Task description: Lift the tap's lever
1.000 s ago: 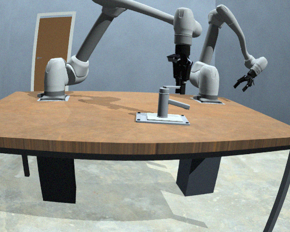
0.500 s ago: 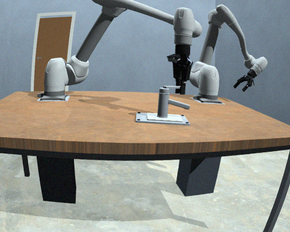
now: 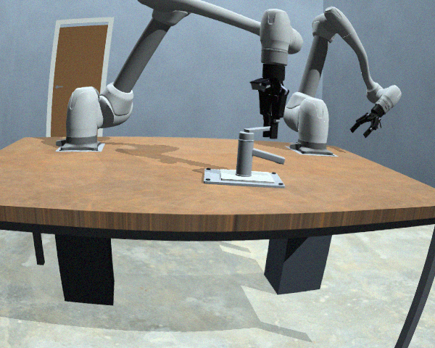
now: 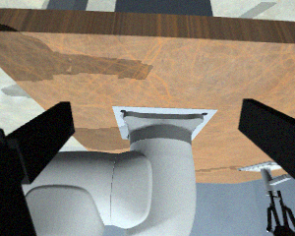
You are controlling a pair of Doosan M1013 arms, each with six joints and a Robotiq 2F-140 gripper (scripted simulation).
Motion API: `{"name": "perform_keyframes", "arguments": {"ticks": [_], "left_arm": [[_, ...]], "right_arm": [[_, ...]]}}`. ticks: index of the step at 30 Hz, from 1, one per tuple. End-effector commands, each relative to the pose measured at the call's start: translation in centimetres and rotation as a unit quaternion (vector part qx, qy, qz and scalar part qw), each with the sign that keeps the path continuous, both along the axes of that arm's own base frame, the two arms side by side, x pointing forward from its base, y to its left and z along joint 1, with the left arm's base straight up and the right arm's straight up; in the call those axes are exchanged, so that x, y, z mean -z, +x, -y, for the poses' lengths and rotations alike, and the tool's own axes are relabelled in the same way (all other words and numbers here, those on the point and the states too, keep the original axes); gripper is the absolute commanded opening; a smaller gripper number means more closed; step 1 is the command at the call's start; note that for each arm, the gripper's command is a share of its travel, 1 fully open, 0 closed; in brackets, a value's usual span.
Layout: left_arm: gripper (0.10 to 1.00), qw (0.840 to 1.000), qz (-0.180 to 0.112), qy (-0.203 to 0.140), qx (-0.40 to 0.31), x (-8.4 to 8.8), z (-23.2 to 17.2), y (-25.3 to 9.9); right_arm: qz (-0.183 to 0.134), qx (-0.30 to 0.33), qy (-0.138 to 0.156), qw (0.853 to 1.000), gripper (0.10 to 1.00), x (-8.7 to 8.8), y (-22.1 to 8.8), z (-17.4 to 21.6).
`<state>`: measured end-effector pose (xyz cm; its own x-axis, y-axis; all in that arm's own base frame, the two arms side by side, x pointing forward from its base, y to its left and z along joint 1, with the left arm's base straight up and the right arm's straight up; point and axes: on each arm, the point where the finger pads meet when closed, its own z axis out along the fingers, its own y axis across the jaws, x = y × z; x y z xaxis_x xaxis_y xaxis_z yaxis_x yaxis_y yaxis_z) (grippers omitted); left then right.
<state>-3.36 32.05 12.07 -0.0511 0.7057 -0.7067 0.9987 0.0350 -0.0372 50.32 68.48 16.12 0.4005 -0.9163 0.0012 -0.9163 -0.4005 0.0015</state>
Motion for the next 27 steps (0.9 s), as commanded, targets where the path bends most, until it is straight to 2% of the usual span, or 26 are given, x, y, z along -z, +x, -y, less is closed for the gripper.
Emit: {"name": "perform_keyframes", "arguments": {"ticks": [1,14,27], "left_arm": [[1.000,1.000,0.000,0.000,0.000,0.0,0.0,0.0],[1.000,1.000,0.000,0.000,0.000,0.0,0.0,0.0],[1.000,1.000,0.000,0.000,0.000,0.0,0.0,0.0]], "right_arm": [[0.000,0.000,0.001,1.000,0.099,-1.0,0.1,0.2],[0.000,0.000,0.001,1.000,0.099,-2.9,0.5,1.0],[0.000,0.000,0.001,1.000,0.099,-3.1,0.5,1.1]]}}
